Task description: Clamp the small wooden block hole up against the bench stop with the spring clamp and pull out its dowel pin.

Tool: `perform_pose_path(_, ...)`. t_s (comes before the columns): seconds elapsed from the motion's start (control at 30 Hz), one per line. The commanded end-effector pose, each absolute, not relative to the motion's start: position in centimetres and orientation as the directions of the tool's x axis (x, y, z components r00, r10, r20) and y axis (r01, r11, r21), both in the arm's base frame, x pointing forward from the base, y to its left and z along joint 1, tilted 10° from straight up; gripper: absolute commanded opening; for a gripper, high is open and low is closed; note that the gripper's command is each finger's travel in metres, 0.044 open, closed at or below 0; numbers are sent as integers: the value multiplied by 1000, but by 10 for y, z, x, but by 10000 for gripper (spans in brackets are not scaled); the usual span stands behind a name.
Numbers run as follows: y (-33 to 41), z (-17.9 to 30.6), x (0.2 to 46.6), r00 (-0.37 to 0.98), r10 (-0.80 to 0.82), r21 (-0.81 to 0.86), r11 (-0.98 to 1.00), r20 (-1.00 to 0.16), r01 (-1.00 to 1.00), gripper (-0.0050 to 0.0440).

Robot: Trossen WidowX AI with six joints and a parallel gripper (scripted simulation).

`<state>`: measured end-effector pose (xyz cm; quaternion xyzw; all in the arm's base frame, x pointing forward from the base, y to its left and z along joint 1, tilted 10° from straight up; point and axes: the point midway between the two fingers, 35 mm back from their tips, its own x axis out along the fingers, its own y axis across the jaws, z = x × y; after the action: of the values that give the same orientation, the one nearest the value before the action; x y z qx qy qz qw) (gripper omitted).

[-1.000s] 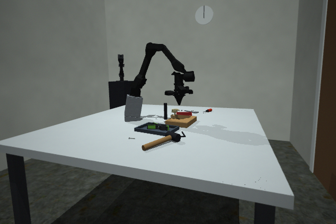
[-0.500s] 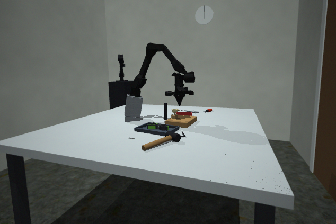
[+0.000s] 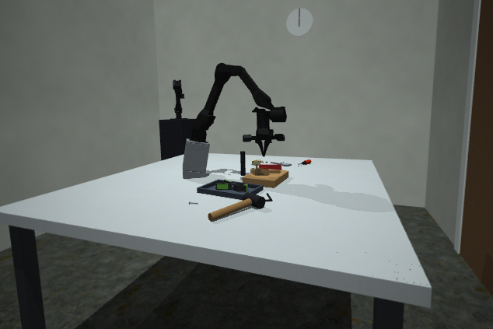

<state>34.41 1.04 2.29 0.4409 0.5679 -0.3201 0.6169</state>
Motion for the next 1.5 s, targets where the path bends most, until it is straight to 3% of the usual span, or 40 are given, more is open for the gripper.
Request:
perform_pose_path(0.0,11,19,345,143,107,172,353,-984,920,0)
perform_pose_path(1.07,12,9,350,143,108,138,-50,-984,989,0)
perform_pose_path(1.47,11,11,349,148,106,144,-43,-983,989,0)
